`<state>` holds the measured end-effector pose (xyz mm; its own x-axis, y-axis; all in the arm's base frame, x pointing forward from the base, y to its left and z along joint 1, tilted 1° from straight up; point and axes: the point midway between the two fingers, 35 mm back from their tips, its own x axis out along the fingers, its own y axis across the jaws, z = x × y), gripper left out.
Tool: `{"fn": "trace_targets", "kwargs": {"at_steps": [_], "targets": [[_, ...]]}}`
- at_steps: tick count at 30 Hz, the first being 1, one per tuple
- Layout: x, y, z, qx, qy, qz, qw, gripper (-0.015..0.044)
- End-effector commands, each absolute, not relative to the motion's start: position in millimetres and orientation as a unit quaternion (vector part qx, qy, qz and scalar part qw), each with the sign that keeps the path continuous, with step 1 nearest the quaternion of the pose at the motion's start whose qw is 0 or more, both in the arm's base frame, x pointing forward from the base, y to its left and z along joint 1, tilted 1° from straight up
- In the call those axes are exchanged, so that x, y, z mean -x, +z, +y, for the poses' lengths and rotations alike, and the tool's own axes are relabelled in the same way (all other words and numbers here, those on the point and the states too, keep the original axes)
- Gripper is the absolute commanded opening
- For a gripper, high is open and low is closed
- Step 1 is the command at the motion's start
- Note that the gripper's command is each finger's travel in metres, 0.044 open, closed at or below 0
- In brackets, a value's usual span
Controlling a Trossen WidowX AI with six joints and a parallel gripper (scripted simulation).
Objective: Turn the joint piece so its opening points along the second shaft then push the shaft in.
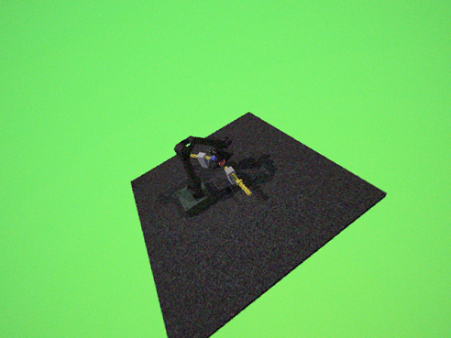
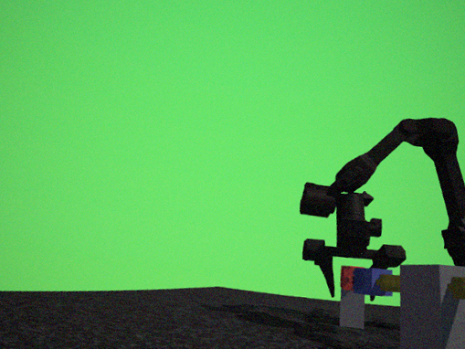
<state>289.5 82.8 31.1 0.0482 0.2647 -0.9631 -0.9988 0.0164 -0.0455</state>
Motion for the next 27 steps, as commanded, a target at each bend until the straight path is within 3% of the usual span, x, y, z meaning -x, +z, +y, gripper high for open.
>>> {"fn": "trace_targets", "kwargs": {"at_steps": [1, 15, 27], "targets": [[-290, 31, 83, 0.438, 0.548, 0.419, 0.577, 0.0436], [-290, 31, 83, 0.439, 0.547, 0.421, 0.575, 0.0440], [-288, 53, 84, 0.527, 0.458, 0.528, 0.484, 0.0440]]}}
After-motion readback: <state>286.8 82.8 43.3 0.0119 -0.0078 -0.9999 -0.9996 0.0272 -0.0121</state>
